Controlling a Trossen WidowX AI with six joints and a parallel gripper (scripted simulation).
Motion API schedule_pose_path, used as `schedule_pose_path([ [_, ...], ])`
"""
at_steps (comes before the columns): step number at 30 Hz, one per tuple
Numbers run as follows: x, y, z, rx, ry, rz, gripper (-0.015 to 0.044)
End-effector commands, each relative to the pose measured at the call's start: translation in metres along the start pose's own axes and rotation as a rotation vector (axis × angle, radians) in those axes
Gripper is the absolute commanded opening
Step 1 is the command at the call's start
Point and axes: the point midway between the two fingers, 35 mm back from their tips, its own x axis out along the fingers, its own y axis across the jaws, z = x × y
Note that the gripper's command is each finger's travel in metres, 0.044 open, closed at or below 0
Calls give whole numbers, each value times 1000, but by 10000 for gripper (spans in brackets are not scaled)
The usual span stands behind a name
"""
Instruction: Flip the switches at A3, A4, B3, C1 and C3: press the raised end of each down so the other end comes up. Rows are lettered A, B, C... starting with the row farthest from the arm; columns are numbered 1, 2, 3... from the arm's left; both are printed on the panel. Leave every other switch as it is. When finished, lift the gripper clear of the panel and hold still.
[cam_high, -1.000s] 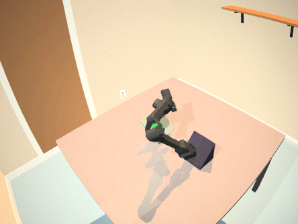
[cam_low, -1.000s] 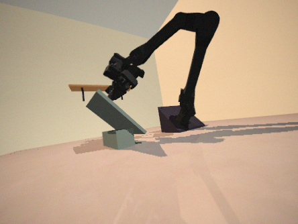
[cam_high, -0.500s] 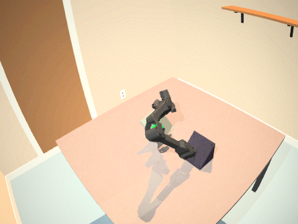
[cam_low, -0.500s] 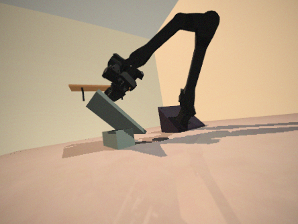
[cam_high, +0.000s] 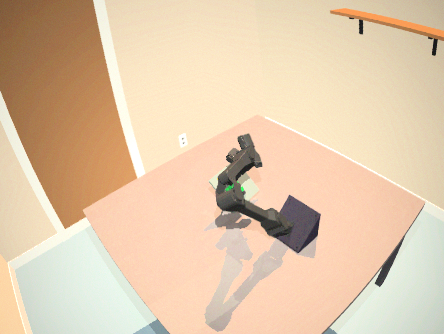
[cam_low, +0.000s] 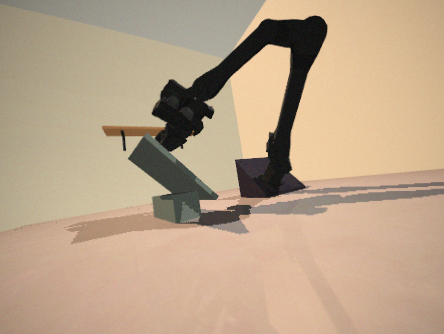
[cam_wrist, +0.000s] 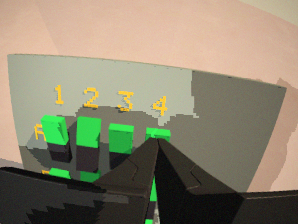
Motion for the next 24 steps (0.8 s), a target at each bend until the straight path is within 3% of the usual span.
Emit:
schedule_pose_path([
  [1,1,-1,0,3,1,-3,0],
  [24,4,-1,0,3,1,-3,0],
])
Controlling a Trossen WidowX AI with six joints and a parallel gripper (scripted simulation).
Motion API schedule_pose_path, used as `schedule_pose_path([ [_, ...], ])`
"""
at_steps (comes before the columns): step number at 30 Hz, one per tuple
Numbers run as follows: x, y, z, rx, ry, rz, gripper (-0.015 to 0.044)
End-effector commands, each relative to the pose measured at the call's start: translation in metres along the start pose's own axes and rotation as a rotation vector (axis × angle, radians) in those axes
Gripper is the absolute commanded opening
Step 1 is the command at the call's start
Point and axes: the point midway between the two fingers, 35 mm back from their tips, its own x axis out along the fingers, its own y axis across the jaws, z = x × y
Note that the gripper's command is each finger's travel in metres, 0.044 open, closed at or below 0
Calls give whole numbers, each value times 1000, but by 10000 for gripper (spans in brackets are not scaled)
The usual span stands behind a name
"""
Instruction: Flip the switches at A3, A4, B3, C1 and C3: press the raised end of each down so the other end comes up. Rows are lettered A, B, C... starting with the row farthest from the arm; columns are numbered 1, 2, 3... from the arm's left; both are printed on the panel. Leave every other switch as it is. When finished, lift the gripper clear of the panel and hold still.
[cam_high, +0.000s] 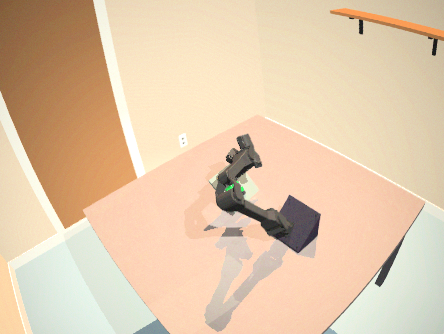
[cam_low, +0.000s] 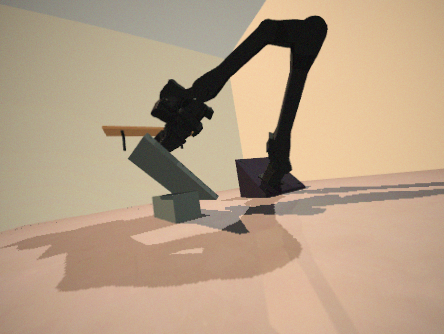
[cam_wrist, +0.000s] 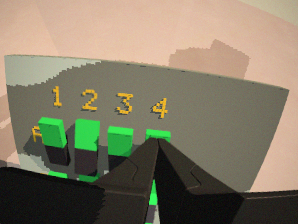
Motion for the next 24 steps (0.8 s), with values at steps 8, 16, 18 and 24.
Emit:
schedule_pose_path([
  [8,2,-1,-1,4,2,-3,0],
  [16,3,0,-1,4,2,-3,0],
  [18,-4,-1,-1,1,1,-3,0],
  [24,-60,-2,-4,5,-19,-6,0],
])
